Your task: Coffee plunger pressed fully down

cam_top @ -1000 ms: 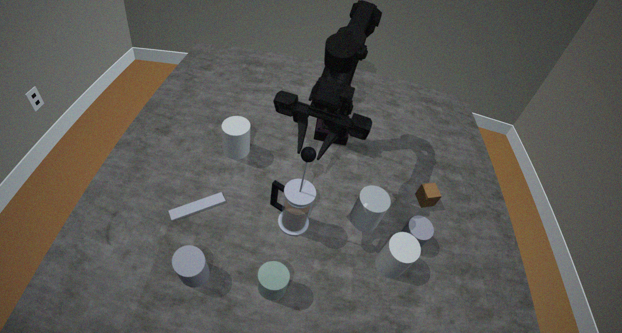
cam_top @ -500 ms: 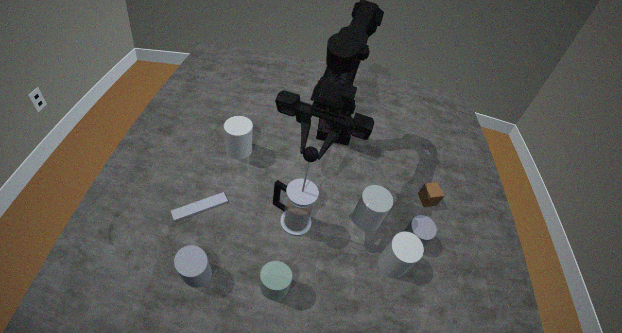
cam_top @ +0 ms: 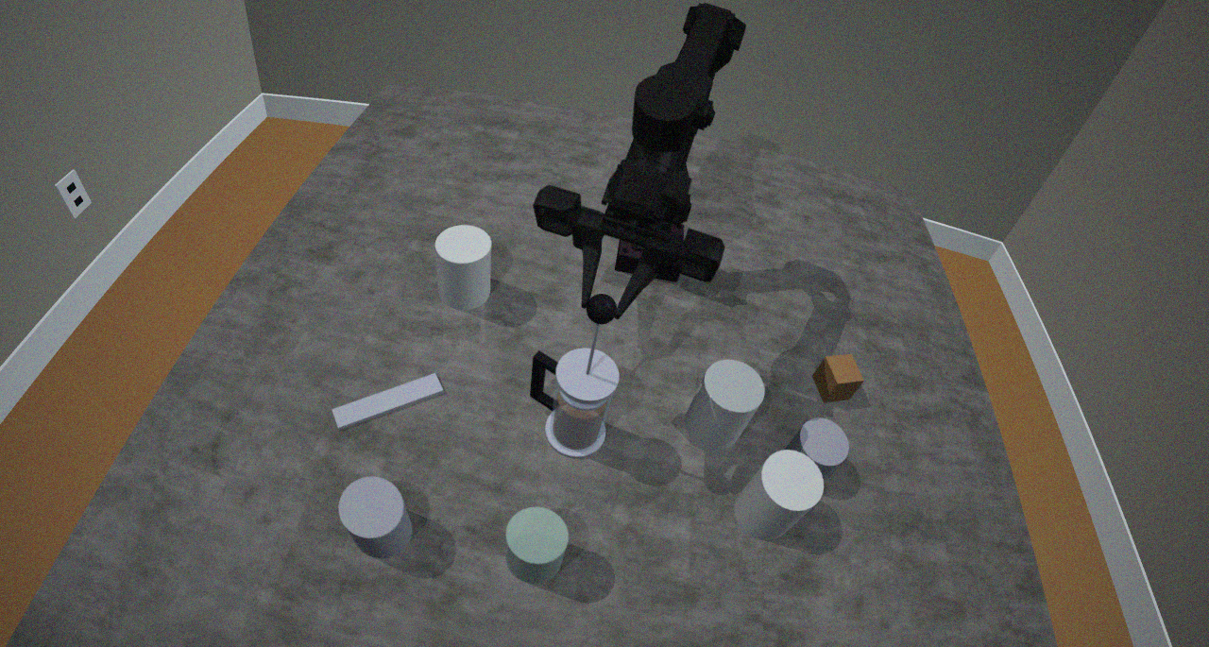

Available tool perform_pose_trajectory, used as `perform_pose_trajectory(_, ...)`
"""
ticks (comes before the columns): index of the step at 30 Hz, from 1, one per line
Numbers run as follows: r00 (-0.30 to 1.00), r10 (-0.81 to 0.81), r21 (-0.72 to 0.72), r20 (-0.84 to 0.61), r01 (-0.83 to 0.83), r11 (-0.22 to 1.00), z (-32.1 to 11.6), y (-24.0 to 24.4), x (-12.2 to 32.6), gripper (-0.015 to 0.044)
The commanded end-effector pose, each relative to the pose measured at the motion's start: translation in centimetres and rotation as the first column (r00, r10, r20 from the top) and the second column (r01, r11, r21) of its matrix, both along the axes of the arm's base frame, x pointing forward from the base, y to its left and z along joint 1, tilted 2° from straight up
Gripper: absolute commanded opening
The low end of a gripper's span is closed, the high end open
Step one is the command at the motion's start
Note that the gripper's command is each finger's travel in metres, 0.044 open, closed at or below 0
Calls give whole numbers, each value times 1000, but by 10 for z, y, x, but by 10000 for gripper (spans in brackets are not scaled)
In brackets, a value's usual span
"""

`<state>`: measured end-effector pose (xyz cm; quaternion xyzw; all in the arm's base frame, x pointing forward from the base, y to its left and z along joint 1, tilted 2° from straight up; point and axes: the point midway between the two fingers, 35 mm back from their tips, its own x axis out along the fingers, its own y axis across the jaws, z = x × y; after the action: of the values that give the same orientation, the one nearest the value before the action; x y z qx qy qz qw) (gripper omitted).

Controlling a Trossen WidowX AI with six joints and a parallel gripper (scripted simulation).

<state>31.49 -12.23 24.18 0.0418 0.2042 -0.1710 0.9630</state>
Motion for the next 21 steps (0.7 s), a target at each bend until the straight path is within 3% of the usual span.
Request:
perform_pose_trajectory(1, 999, -4, 20, -39, 5, 1000, -23, 0, 1, 115)
perform_pose_trajectory(21, 999, -4, 20, -39, 5, 1000, -55, -2, 7, 115)
